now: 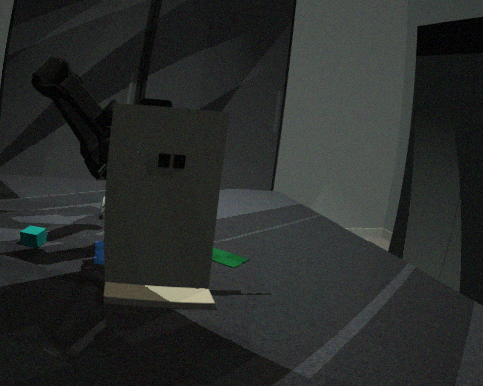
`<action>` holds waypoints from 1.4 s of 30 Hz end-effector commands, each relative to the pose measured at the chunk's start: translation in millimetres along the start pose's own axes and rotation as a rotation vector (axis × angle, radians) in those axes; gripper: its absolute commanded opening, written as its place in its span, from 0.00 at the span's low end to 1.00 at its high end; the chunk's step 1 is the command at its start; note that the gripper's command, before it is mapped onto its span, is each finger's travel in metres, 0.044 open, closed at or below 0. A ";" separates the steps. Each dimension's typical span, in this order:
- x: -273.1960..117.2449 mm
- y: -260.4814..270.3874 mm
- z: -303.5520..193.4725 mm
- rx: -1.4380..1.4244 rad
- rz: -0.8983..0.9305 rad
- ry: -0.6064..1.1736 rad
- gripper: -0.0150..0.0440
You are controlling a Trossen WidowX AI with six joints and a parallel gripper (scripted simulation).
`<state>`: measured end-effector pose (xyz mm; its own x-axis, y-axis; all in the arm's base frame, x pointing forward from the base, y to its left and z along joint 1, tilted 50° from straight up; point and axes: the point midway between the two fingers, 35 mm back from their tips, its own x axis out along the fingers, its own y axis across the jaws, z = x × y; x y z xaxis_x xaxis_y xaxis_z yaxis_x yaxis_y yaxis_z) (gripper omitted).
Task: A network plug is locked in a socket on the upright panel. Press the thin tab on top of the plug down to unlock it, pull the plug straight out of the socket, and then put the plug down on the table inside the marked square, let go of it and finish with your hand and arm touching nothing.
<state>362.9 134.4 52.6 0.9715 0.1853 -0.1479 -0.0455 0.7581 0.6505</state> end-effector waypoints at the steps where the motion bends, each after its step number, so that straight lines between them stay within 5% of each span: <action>1: -3.6 0.1 -0.8 0.004 -0.001 -0.003 0.25; 42: -31.0 1.0 -12.7 0.006 -0.026 0.020 0.25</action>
<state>333.0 137.1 47.1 0.9665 0.1812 -0.1819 -0.0213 0.7625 0.6466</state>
